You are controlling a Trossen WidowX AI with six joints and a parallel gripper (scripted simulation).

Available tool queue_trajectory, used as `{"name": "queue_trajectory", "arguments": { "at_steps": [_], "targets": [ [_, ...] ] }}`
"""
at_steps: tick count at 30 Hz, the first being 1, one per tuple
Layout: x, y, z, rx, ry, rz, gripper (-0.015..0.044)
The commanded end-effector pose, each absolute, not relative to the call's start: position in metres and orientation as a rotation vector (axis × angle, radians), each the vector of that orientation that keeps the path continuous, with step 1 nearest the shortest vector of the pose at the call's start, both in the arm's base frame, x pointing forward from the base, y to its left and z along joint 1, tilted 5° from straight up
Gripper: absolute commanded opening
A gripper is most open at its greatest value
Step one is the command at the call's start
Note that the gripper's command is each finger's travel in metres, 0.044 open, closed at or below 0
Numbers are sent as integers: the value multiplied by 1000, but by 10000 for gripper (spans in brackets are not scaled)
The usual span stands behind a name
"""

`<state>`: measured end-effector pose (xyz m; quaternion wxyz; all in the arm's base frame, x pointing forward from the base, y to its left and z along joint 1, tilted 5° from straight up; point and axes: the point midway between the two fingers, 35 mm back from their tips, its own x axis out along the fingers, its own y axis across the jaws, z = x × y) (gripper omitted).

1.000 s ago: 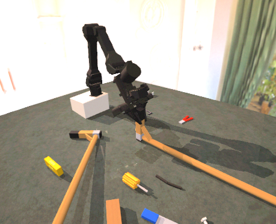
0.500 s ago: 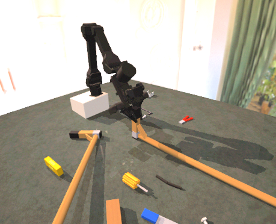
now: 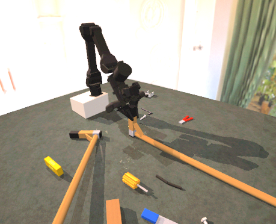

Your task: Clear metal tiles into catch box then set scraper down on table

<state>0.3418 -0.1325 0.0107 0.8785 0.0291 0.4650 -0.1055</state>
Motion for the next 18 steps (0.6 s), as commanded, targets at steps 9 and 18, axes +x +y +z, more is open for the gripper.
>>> {"name": "queue_trajectory", "arguments": {
  "at_steps": [9, 18],
  "targets": [
    [332, -129, 10, 60, 966, -220, 53],
    [332, -129, 10, 60, 966, -220, 289]
  ]
}}
